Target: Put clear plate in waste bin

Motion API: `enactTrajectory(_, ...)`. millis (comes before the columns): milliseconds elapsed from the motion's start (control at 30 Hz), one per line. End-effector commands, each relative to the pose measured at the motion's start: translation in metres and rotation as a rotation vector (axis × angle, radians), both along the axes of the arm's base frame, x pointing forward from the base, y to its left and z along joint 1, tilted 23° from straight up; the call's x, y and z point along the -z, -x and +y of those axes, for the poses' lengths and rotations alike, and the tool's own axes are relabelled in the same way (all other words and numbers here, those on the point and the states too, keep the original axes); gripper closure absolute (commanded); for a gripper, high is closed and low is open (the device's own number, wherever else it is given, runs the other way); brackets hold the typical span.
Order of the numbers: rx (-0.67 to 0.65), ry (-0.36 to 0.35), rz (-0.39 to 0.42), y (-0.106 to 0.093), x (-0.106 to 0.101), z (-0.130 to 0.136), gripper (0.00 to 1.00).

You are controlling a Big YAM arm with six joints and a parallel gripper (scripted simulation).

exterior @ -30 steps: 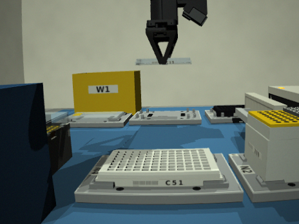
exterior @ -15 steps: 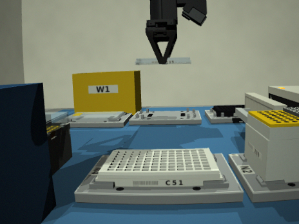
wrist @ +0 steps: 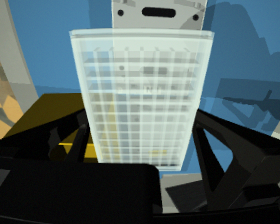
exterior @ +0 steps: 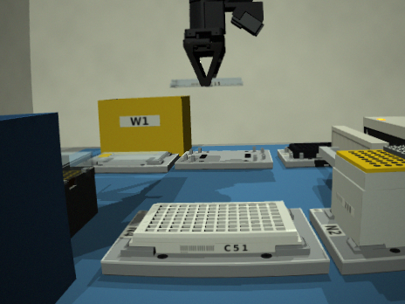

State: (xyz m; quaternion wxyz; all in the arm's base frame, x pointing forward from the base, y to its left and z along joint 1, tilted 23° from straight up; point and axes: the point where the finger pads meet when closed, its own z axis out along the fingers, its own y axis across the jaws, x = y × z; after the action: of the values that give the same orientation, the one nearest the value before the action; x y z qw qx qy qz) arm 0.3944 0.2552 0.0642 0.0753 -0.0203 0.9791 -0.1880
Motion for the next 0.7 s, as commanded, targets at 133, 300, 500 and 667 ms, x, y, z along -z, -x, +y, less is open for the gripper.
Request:
enactTrajectory(133,-0.006,-0.023,-0.025,0.019,0.001,0.022,1.00)
enactTrajectory(300,-0.006,-0.019,-0.021,0.026,0.007,0.026,1.00)
enactTrajectory(500,-0.006,-0.007,-0.008,0.039,0.020,0.033,1.00)
enactTrajectory(667,-0.006,-0.012,-0.012,0.050,0.021,0.040,1.00)
